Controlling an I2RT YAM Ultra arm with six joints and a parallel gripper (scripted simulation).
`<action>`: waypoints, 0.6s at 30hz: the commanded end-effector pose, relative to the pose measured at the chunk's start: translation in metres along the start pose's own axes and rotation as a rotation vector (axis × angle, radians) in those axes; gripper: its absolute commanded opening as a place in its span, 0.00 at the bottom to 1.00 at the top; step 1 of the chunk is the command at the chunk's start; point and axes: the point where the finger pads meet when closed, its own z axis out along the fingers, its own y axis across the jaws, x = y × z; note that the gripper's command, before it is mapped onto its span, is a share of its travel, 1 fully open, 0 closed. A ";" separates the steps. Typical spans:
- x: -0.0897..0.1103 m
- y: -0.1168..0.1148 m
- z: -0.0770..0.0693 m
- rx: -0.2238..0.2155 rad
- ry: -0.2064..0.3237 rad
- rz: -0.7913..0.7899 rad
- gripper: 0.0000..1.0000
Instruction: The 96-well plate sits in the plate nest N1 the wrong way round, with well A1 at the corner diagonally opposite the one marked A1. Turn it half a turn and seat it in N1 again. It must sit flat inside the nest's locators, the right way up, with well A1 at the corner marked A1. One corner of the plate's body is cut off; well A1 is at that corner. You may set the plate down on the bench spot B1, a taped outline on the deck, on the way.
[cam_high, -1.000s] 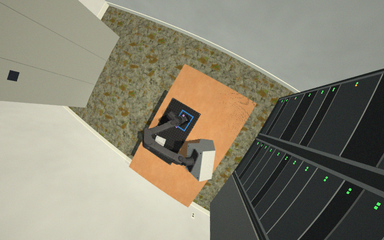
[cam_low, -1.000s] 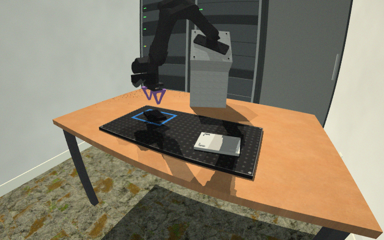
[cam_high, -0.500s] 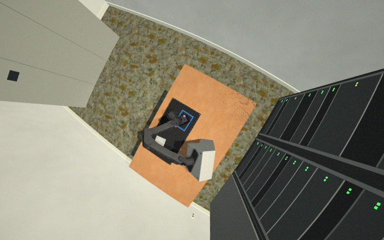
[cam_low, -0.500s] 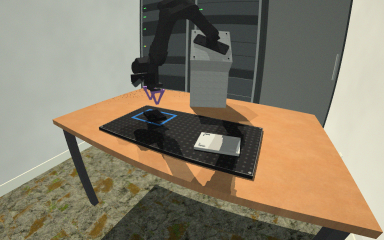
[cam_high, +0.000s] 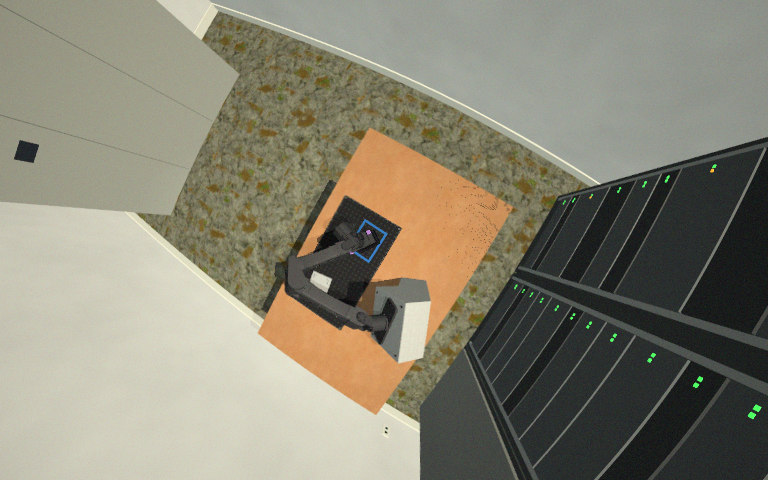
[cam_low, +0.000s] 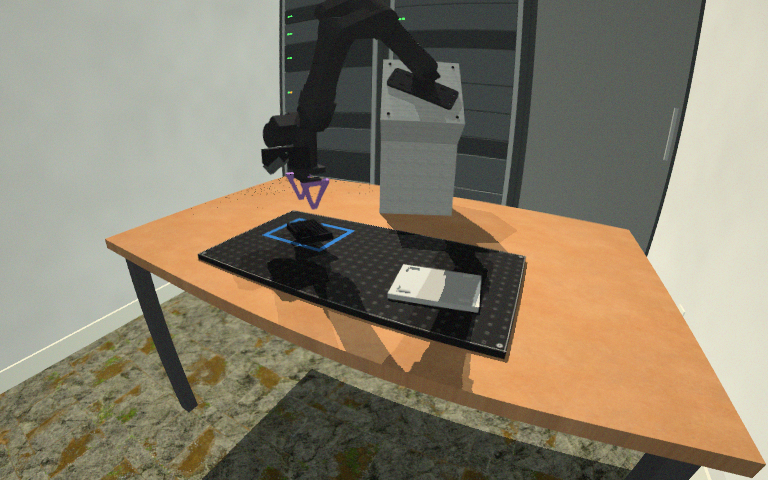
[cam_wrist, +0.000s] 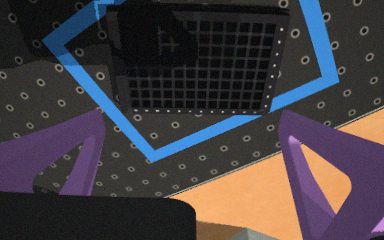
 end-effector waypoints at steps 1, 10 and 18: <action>-0.002 -0.010 -0.005 0.011 -0.007 0.030 1.00; -0.003 -0.010 -0.005 0.011 -0.007 0.133 1.00; -0.003 -0.010 -0.005 0.010 -0.008 0.400 1.00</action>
